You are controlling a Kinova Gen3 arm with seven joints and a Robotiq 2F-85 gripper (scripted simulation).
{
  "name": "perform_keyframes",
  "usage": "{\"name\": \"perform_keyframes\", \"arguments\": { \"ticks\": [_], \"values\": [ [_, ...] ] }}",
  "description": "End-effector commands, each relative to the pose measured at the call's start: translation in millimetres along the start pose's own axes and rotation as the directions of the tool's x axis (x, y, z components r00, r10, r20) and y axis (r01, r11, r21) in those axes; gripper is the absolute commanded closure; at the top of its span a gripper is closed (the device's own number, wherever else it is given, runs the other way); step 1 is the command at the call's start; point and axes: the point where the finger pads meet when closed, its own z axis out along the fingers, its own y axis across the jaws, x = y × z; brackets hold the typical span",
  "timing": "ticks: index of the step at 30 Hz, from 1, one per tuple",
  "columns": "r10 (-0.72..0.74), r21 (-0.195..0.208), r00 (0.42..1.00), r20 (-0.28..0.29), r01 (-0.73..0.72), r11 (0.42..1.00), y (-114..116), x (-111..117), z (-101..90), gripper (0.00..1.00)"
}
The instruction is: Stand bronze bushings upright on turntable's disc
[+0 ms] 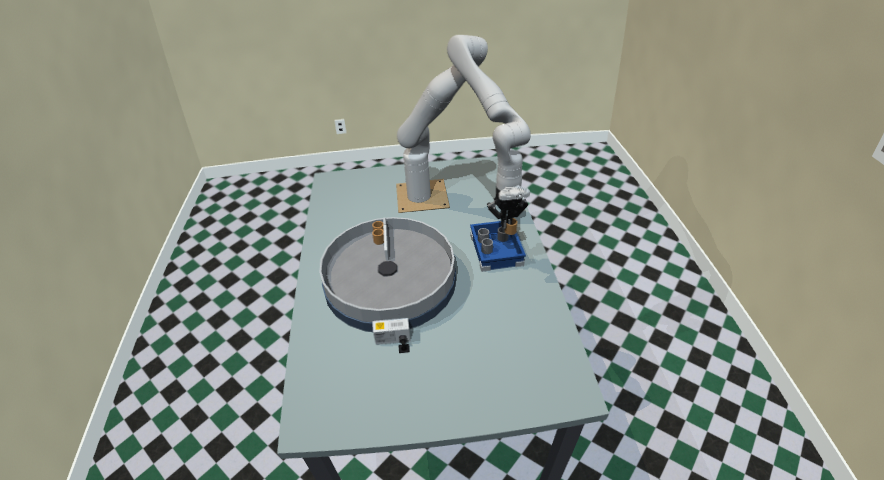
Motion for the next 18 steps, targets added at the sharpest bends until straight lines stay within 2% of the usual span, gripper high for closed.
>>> {"name": "perform_keyframes", "arguments": {
  "ticks": [1, 4, 8, 18],
  "values": [
    [0.001, -0.002, 1.0, -0.004, -0.001, 1.0, 11, 0, -2.5, 1.0],
    [0.001, -0.002, 1.0, -0.004, -0.001, 1.0, 14, 0, -2.5, 1.0],
    [0.001, -0.002, 1.0, -0.004, -0.001, 1.0, 29, -3, -2.5, 1.0],
    [0.002, -0.001, 1.0, -0.004, -0.002, 1.0, 94, -12, -2.6, 1.0]
  ]
}}
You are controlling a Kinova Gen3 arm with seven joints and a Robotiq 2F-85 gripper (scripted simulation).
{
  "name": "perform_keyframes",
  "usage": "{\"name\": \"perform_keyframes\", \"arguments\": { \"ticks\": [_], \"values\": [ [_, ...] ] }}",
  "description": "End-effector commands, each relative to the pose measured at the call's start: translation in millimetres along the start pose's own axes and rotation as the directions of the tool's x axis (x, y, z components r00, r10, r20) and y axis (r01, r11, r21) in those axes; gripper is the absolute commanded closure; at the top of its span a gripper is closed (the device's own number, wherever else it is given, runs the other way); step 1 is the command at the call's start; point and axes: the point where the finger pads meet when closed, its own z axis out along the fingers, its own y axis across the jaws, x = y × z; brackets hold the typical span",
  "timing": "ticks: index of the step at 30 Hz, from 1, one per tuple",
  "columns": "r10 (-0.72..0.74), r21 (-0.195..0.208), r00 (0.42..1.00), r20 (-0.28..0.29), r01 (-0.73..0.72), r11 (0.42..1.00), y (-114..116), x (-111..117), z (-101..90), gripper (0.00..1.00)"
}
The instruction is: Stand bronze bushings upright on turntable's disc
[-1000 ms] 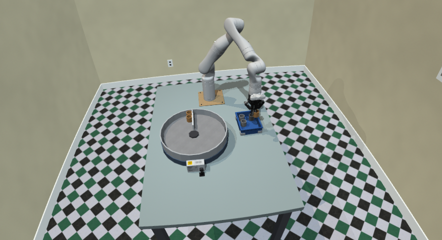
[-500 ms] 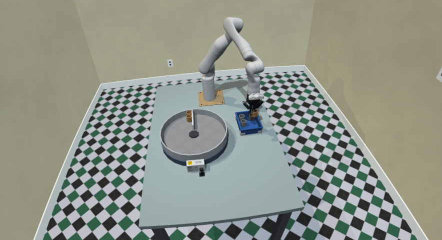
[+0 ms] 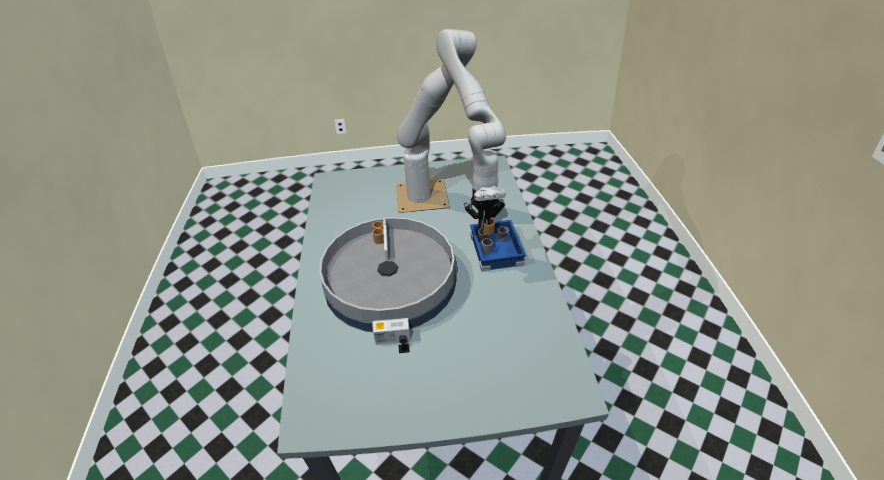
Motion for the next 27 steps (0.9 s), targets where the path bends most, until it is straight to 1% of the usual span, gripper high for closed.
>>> {"name": "perform_keyframes", "arguments": {
  "ticks": [1, 3, 18, 20, 27],
  "values": [
    [0.004, 0.004, 1.0, -0.013, -0.004, 1.0, 33, 0, -4.9, 1.0],
    [0.004, 0.004, 1.0, -0.013, -0.004, 1.0, 33, 0, -4.9, 1.0],
    [0.004, 0.006, 1.0, -0.014, -0.004, 1.0, 153, -18, -4.3, 1.0],
    [0.004, 0.006, 1.0, -0.014, -0.004, 1.0, 153, -18, -4.3, 1.0],
    [0.004, 0.007, 1.0, -0.014, -0.004, 1.0, 199, -25, -4.1, 1.0]
  ]
}}
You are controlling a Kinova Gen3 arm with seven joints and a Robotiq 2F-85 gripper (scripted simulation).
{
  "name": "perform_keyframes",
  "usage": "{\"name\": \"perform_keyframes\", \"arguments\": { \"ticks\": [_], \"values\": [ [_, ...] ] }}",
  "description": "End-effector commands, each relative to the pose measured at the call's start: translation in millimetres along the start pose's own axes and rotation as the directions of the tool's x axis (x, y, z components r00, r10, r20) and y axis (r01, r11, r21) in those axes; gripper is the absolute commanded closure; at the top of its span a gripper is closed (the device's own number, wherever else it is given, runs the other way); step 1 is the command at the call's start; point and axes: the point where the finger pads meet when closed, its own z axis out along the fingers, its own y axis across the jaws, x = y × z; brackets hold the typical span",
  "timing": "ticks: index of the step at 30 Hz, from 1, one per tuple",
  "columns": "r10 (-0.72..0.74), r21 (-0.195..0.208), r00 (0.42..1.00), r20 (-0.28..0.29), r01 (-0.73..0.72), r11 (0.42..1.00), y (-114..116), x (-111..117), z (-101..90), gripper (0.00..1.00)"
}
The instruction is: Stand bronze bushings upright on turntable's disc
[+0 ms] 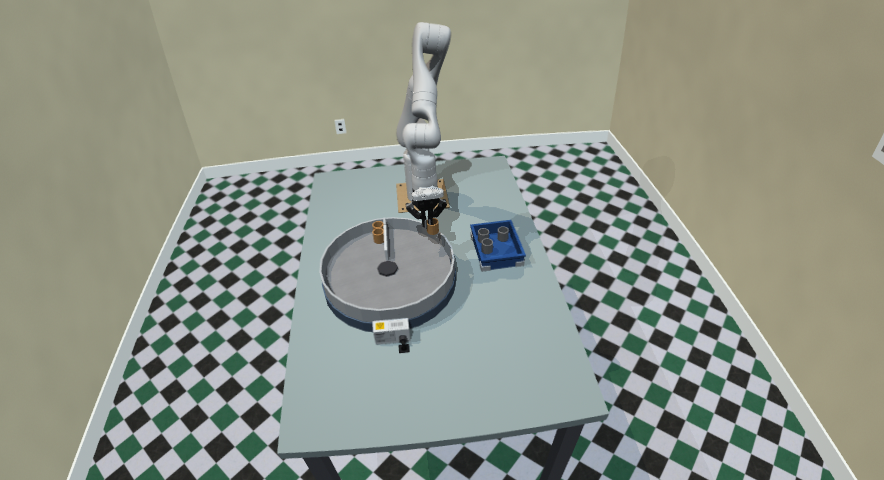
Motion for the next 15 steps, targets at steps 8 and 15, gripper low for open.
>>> {"name": "perform_keyframes", "arguments": {
  "ticks": [8, 15],
  "values": [
    [0.013, 0.003, 1.0, -0.011, -0.013, 1.0, 62, -7, -2.1, 1.0],
    [0.012, 0.002, 1.0, -0.013, -0.012, 1.0, 78, -8, -2.6, 1.0]
  ]
}}
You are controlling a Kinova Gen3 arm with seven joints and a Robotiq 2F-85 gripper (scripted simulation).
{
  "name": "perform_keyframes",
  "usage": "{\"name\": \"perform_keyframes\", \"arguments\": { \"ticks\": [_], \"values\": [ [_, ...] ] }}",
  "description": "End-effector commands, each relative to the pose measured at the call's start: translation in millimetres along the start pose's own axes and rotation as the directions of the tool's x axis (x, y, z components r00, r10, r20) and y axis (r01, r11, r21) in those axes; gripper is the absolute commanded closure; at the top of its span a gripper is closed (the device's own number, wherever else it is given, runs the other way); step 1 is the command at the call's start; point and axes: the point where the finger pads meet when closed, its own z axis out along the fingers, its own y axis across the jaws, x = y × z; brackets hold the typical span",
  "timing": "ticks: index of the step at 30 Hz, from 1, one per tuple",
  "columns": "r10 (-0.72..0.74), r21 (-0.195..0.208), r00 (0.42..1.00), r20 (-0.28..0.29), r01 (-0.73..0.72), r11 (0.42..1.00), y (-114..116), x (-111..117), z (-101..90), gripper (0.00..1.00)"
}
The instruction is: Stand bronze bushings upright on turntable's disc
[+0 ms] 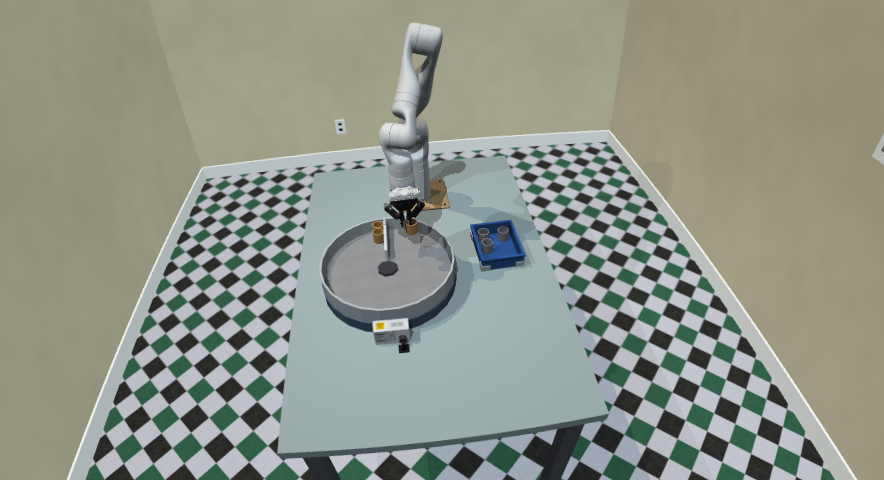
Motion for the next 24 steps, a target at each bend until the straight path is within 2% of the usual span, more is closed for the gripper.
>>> {"name": "perform_keyframes", "arguments": {
  "ticks": [1, 9, 24],
  "values": [
    [0.013, 0.005, 1.0, -0.012, -0.013, 1.0, 14, 1, -1.6, 1.0],
    [0.013, 0.004, 1.0, -0.014, -0.012, 1.0, 25, 0, -1.9, 1.0],
    [0.013, 0.004, 1.0, -0.013, -0.013, 1.0, 26, -1, -1.8, 1.0]
  ]
}}
